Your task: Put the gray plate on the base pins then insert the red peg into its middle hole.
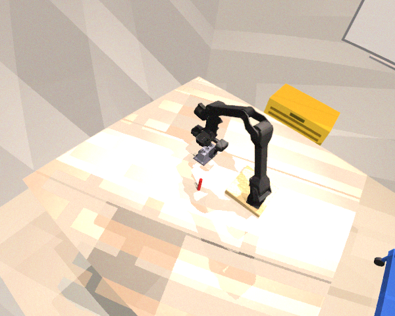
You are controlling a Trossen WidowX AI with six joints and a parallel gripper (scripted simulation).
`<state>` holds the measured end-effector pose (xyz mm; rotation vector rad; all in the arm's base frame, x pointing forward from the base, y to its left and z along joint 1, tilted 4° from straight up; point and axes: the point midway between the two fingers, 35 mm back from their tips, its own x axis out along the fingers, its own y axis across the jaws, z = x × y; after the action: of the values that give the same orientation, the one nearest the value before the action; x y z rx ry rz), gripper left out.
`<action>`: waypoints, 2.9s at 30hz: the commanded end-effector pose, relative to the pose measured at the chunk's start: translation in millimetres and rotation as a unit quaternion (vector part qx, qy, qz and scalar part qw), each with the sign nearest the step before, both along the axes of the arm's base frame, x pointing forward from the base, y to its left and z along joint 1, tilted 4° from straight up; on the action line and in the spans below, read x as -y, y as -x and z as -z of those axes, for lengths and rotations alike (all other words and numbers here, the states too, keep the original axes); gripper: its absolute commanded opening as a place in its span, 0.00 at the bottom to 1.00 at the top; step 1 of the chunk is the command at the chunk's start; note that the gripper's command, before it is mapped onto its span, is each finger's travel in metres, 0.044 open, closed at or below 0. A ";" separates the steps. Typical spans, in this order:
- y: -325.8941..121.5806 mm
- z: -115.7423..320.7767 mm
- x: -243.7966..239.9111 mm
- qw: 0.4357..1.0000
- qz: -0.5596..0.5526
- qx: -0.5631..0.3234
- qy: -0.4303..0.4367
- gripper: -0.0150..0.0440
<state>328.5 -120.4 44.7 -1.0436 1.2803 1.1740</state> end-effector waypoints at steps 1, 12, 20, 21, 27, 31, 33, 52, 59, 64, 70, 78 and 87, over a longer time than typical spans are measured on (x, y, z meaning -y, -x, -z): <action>-6.5 -55.5 3.9 1.000 -0.002 0.015 0.007 1.00; -6.3 -93.5 -6.0 0.998 0.056 0.013 0.010 1.00; 1.6 -98.4 -61.2 0.931 0.364 -0.001 0.021 1.00; 3.2 -98.8 -67.8 0.916 0.400 -0.003 0.022 1.00; 15.9 -100.9 -105.6 0.796 0.605 -0.016 0.029 1.00; 25.7 -101.6 -126.6 0.716 0.697 -0.022 0.032 1.00; 29.2 -101.7 -133.2 0.683 0.729 -0.025 0.033 1.00; 69.5 -100.7 -188.5 0.306 0.950 -0.045 0.043 1.00; 75.4 -100.2 -194.4 0.226 0.972 -0.047 0.044 1.00; 75.3 -100.2 -194.4 0.226 0.972 -0.047 0.044 1.00; 75.0 -100.2 -194.4 0.226 0.972 -0.047 0.044 1.00; 75.9 -72.9 -195.9 0.226 0.972 -0.047 0.044 1.00; 75.5 -56.0 -196.8 0.226 0.972 -0.047 0.044 1.00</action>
<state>252.6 75.4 105.1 0.9900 1.4029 -0.9607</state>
